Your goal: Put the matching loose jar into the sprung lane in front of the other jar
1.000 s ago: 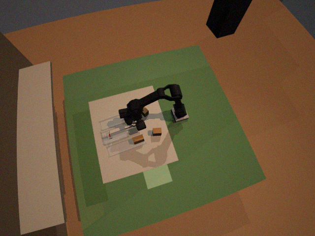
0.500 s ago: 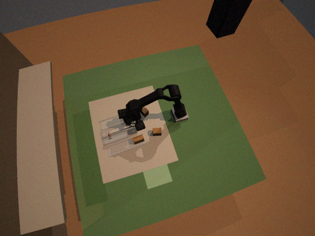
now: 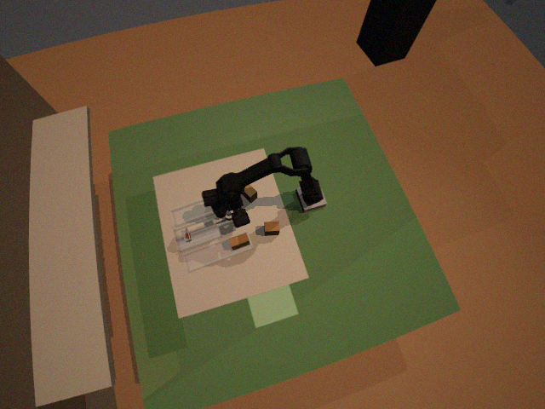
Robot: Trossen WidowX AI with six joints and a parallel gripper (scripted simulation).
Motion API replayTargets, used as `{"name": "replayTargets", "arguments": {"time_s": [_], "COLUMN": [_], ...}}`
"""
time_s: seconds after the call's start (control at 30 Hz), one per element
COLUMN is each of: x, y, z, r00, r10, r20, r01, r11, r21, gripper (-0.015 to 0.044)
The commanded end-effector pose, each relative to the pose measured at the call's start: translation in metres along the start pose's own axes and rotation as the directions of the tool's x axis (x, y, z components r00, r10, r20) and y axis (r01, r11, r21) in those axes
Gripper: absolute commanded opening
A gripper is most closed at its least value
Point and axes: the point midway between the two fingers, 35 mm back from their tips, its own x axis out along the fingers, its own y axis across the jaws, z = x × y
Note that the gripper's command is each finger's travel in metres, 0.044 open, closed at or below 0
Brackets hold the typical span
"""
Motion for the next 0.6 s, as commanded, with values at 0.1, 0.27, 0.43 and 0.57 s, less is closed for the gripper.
{"name": "replayTargets", "arguments": {"time_s": [0.1,0.27,0.43,0.57], "x": [-0.0032,-0.0035,-0.0041,-0.0046], "y": [-0.0003,-0.0002,-0.0002,-0.0002], "z": [0.0095,0.0115,0.0134,0.0150], "r00": [1.000,1.000,1.000,1.000], "r10": [-0.002,-0.002,-0.002,-0.002], "r20": [0.025,0.025,0.025,0.025], "r01": [0.002,0.002,0.002,0.002], "r11": [1.000,1.000,1.000,1.000], "r21": [0.003,0.003,0.003,0.003], "gripper": [0.0000,0.0000,0.0000,0.0000]}}
